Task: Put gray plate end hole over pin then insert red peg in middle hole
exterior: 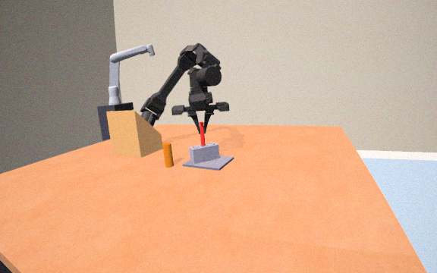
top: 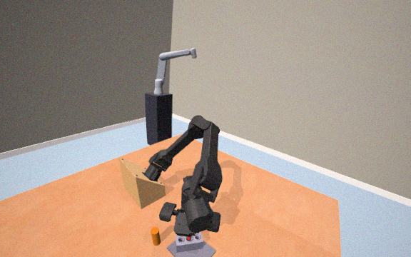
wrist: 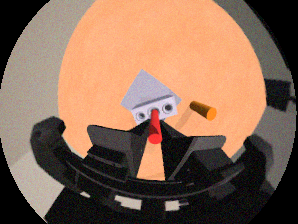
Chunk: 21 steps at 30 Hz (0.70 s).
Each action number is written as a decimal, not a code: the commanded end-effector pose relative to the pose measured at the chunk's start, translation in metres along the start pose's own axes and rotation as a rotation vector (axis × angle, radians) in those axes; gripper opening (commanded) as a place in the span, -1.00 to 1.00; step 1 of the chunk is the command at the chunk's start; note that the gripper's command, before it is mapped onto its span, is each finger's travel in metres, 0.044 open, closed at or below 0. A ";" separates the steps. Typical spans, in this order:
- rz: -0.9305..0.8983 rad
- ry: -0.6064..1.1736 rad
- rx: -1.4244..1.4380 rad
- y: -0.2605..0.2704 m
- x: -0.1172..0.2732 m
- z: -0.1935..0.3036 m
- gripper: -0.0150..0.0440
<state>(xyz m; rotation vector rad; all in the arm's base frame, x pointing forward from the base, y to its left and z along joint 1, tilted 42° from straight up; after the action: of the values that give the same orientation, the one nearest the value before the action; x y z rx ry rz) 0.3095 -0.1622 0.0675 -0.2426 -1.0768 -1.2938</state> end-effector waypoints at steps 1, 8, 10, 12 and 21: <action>-0.004 0.000 -0.004 0.000 -0.005 0.000 -0.49; 0.001 0.001 0.001 0.000 -0.003 0.000 -0.49; 0.001 0.001 0.001 0.000 -0.003 0.000 -0.49; 0.001 0.001 0.001 0.000 -0.003 0.000 -0.49; 0.001 0.001 0.001 0.001 -0.005 0.000 -0.49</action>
<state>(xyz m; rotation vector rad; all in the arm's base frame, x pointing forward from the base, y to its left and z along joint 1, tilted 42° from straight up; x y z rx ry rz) 0.3103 -0.1586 0.0650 -0.2401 -1.0752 -1.2888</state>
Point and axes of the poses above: the point midway between the two fingers, 35 mm back from their tips, its own x axis back along the fingers, its own y axis across the jaws, z = x × y, the point moved 10 cm from there along x, back along the fingers, and after that the axes turned 3 degrees about x, right-handed, at the moved point
